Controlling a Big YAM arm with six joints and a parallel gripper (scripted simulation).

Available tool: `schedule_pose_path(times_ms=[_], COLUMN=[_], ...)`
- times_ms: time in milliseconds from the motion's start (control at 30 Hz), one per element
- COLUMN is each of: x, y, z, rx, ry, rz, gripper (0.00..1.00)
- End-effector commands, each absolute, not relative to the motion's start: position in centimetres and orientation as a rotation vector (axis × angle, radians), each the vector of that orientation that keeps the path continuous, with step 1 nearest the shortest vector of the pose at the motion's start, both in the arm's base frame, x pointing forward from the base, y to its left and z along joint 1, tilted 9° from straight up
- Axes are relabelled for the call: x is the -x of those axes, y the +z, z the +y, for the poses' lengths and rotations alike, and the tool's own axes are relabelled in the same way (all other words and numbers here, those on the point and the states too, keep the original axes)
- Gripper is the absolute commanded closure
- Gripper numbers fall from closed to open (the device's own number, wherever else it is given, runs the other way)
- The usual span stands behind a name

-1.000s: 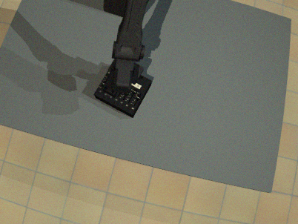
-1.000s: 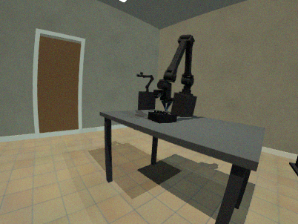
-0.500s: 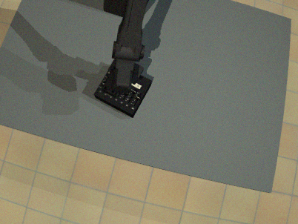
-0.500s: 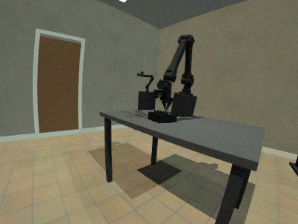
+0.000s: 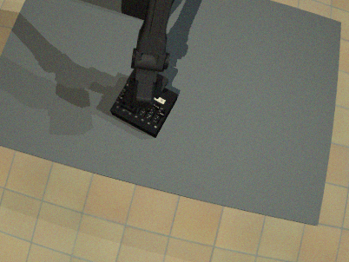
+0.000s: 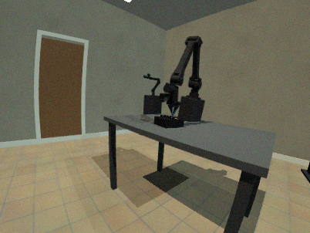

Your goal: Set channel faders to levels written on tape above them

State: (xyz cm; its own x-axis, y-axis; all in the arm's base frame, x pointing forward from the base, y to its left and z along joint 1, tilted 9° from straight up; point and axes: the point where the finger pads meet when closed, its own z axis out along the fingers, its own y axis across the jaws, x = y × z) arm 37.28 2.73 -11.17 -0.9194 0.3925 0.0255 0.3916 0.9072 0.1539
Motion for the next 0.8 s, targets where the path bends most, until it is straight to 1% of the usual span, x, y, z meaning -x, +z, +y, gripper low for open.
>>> schedule_pose_path(times_ms=[0, 400, 767], x=[-40.0, -40.1, -39.6], y=[-9.2, -9.4, -11.4], z=[2.9, 3.0, 3.1], rx=[-0.612, -0.609, -0.619], ry=[0.255, 0.257, 0.251], rz=[3.001, 2.996, 3.019], gripper=[1.00, 1.00, 1.00])
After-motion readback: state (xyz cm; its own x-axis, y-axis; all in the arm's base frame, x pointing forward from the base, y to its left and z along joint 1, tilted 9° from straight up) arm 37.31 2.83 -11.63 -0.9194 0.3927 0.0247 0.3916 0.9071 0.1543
